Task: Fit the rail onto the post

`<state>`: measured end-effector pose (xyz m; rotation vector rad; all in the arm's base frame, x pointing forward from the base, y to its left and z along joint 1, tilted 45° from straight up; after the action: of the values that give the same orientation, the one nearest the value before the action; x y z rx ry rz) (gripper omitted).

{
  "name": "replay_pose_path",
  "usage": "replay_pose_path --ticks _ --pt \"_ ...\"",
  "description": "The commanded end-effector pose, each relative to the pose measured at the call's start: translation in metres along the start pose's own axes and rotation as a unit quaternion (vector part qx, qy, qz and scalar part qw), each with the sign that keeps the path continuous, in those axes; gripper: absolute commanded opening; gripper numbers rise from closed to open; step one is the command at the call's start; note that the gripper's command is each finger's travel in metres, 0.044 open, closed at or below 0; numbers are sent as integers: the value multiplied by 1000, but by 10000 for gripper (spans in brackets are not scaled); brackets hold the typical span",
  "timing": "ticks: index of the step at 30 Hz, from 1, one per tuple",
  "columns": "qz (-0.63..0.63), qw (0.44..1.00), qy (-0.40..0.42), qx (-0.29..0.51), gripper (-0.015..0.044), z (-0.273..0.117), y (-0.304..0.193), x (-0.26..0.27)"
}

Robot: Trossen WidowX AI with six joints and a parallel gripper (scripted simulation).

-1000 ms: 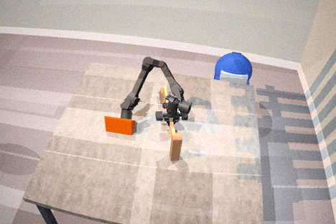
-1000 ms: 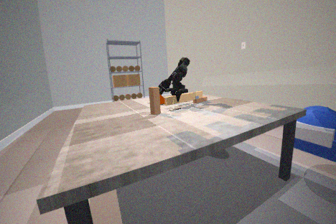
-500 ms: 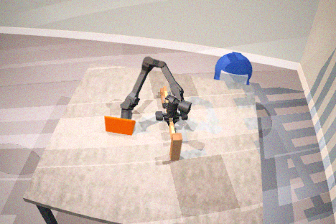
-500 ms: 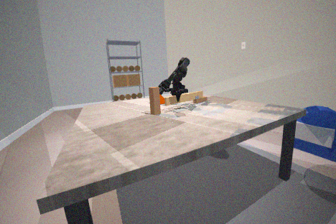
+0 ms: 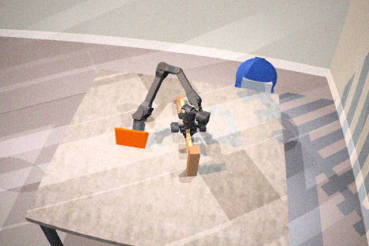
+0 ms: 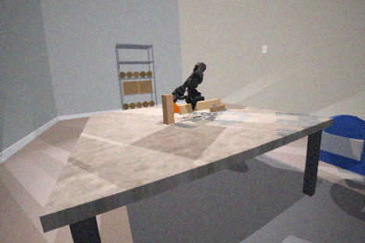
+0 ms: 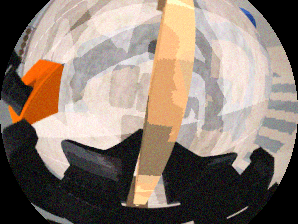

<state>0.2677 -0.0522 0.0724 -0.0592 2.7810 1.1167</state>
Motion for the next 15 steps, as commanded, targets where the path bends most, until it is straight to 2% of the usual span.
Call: replay_pose_path --ticks 1,15 --pt "0 1000 -3 -1 0 -1 -1 0" --pt "0 1000 -3 -1 0 -1 -5 -1"
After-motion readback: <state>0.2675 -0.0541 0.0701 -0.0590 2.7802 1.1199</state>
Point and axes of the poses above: the point midway between the two fingers, 35 mm back from their tips, its own z axis out along the fingers, its own x axis across the jaws, y = z × x, the point moved 6 cm from there along -z, back along the fingers, and after that the axes turned 3 degrees about z, right-handed, at the moved point
